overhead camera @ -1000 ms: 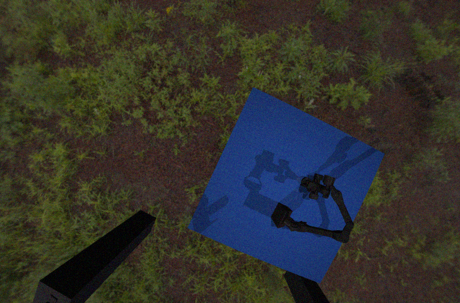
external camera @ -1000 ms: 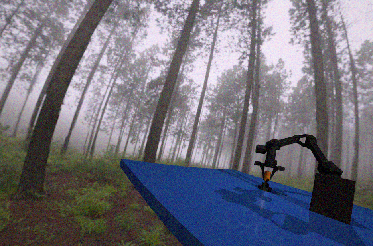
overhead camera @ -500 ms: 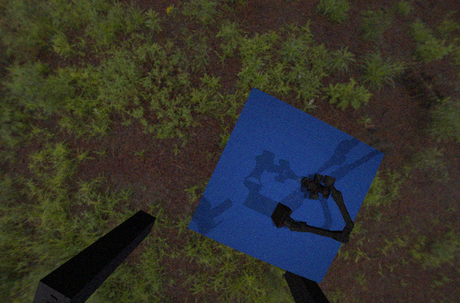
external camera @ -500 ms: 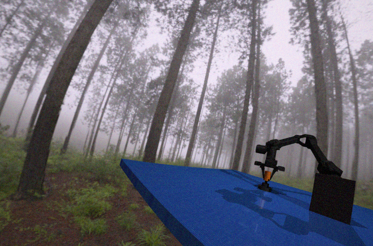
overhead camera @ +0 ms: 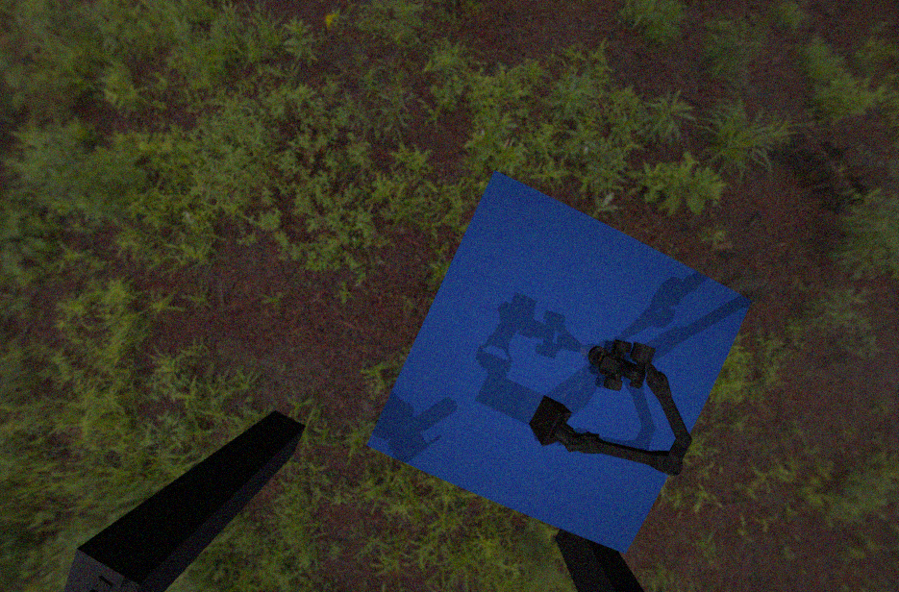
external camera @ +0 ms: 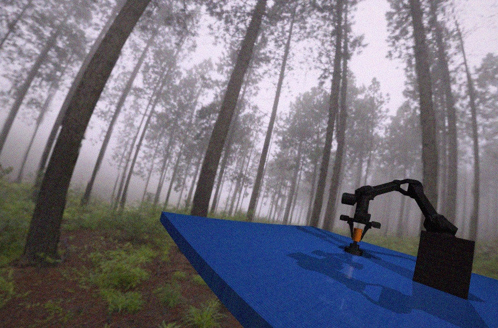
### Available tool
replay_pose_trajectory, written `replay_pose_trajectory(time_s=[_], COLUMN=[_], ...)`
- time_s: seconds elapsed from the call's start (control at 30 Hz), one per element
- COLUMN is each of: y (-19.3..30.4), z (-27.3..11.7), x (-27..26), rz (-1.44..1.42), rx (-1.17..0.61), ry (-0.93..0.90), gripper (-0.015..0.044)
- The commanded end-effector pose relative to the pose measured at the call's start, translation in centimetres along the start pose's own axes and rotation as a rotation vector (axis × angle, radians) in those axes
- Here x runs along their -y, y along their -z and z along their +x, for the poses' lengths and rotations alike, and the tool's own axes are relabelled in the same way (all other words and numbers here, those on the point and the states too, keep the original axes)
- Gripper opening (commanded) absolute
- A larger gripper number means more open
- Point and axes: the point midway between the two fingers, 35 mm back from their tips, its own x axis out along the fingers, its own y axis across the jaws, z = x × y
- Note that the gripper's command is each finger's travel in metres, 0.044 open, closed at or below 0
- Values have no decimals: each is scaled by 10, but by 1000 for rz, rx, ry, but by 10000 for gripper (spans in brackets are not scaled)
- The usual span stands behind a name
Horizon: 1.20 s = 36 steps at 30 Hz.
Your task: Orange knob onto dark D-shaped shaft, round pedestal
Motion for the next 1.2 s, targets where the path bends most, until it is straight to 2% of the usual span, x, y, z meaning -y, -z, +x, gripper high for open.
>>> replay_pose_trajectory(time_s=[0.0,0.27,1.17], y=[1,2,2], z=[-4,-5,-4], x=[0,2,1], rz=[4,-203,-206], rx=[-1,-2,-2], ry=[4,4,4], gripper=[0,0,0])
